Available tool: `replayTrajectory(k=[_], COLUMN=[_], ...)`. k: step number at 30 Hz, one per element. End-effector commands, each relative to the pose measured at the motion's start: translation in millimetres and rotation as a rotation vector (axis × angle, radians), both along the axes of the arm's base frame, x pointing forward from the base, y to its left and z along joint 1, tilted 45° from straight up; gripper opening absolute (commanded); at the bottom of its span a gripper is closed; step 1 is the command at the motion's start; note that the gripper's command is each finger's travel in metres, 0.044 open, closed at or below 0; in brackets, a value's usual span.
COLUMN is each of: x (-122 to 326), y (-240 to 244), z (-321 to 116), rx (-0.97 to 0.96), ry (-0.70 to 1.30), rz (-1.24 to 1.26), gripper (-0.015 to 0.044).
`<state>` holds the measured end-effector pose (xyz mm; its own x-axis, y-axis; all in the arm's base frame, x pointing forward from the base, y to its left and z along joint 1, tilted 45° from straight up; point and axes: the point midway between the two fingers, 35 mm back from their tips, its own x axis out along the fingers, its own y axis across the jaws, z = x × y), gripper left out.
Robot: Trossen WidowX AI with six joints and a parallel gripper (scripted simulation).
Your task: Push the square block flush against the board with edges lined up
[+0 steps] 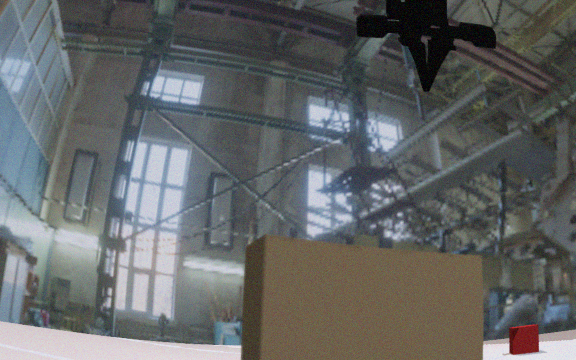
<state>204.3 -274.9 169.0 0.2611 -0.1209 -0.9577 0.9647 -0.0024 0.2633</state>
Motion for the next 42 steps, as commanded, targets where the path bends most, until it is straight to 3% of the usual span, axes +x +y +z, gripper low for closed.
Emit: replayTrajectory(k=[1, 14, 27, 34, 42], x=[22.6, 70.4, 65.5, 62.7, 69.5], y=[34.9, 163.6, 291.3, 305.3, 338.7], z=[-3.3, -4.8, 6.0, 6.3, -26.8], rx=[0.074, 0.35, 0.661, 0.695, 0.697], ry=[-0.036, -0.123, -0.142, -0.14, -0.143], rz=[0.108, 0.441, 0.727, 0.754, 0.755], gripper=[0.0, 0.0, 0.0, 0.0, 0.0])
